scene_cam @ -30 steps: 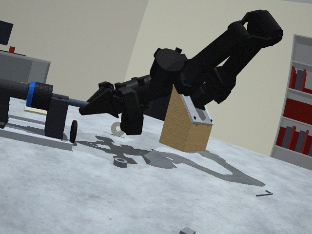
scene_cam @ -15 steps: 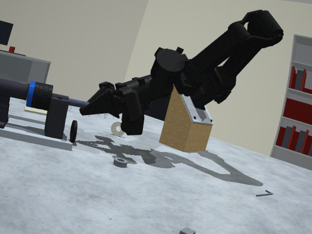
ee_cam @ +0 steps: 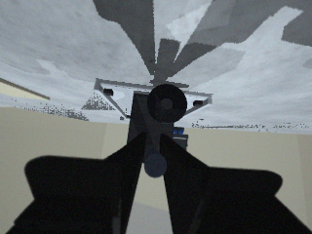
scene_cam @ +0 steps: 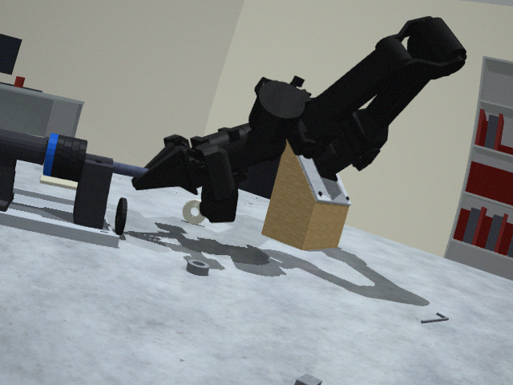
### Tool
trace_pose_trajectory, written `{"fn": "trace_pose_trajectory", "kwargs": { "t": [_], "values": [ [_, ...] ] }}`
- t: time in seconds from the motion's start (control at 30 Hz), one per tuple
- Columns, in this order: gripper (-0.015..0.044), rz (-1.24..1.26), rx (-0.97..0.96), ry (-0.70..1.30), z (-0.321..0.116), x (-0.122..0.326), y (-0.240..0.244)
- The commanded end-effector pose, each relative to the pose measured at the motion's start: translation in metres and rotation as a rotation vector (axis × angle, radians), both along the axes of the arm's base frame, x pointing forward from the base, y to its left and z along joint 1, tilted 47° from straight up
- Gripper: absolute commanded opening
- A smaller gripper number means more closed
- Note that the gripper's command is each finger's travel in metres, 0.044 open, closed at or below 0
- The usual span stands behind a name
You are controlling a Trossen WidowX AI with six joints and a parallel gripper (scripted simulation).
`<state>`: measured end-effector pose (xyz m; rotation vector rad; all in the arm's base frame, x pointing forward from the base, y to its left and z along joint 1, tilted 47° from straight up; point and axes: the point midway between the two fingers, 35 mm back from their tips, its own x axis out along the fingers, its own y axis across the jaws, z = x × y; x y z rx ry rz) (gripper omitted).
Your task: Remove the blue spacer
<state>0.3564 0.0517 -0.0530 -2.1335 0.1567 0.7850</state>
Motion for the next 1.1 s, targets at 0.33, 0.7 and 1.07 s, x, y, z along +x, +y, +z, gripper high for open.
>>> {"fn": "trace_pose_trajectory", "kwargs": {
  "t": [0.33, 0.7, 1.07],
  "values": [
    [0.0000, -0.002, 0.005, 0.000, 0.0011, -0.0017, 0.0006],
    [0.0000, -0.002, 0.005, 0.000, 0.0014, -0.0028, 0.0008],
    [0.0000, -0.002, 0.005, 0.000, 0.0017, -0.0039, 0.0011]
  ]
}}
